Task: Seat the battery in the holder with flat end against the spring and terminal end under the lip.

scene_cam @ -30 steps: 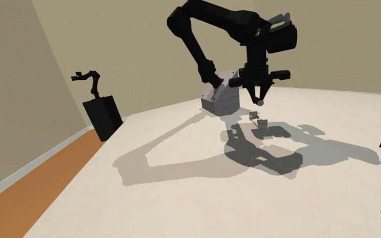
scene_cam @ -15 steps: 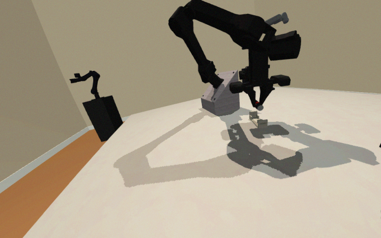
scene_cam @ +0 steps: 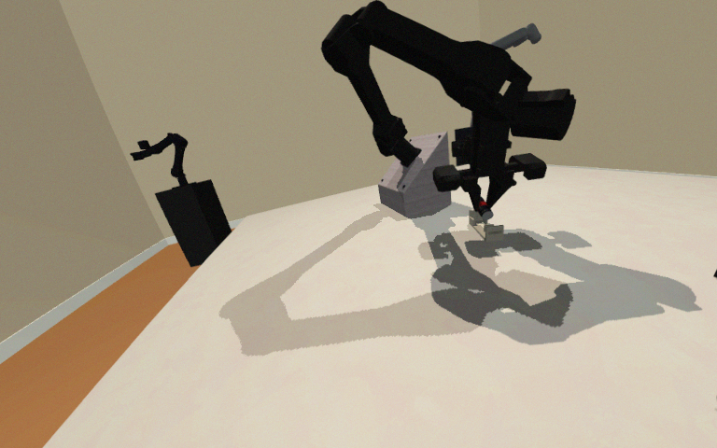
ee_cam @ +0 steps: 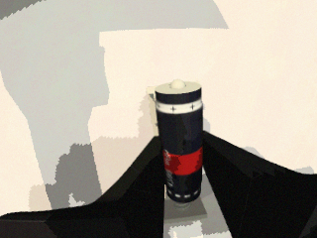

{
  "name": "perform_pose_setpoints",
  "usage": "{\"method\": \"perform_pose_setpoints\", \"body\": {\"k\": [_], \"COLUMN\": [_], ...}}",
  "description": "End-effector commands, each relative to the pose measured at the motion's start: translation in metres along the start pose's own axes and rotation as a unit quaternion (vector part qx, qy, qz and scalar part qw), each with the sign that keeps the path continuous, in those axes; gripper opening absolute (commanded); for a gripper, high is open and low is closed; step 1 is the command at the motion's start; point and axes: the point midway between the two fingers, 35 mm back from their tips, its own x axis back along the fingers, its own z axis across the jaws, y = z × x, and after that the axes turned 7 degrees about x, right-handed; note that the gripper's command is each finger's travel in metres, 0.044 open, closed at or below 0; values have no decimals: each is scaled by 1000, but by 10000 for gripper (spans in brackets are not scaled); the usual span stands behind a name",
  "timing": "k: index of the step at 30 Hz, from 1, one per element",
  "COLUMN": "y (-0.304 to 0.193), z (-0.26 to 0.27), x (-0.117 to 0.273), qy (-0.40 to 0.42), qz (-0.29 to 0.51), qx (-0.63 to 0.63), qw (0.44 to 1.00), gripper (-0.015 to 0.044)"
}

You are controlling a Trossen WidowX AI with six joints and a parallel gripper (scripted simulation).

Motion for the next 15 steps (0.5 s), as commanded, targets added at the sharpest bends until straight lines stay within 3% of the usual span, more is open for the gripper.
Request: {"method": "perform_pose_setpoints", "body": {"k": [1,15], "y": [-2,-8], "z": [-1,0], "x": [-3,-8], "qy": [-2,-6], "qz": [-17,-69], "qx": [3,3], "qw": [1000,998], "gripper": [71,71]}}
